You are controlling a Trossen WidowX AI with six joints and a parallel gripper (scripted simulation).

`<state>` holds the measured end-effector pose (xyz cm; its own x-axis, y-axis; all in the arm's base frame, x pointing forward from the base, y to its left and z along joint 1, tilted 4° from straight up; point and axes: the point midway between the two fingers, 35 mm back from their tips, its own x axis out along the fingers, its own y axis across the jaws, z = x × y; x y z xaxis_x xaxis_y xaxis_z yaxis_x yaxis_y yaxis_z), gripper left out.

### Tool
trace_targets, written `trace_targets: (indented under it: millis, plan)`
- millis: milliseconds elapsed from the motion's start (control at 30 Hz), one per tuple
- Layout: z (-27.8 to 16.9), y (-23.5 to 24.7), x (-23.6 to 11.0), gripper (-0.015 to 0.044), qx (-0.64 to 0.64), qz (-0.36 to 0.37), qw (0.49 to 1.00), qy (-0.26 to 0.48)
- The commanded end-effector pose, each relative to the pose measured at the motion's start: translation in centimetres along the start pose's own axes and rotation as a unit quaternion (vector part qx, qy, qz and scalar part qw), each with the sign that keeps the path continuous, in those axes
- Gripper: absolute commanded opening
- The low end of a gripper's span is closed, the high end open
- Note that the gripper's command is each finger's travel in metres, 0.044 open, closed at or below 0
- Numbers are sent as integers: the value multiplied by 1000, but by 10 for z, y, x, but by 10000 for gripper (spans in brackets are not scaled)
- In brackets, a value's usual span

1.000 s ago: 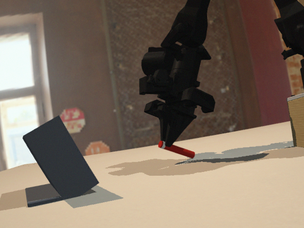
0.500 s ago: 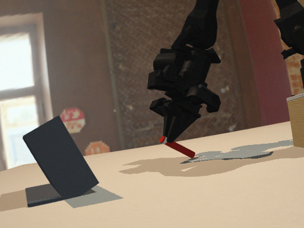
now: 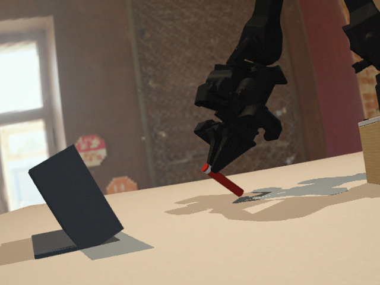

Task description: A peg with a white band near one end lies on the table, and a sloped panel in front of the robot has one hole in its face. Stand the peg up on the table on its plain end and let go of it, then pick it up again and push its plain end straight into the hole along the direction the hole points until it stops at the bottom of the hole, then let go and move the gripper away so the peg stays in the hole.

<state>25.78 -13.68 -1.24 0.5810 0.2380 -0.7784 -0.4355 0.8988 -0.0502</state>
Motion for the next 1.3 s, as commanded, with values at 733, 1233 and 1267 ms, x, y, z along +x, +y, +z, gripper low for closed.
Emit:
trace_targets:
  millis: [733,1233,1267]
  plan:
    - [-11,1,-14,49,-2,1,993,-115]
    - [-19,1,-21,49,-1,2,984,-179]
    - [-19,1,-22,49,-1,2,983,-183]
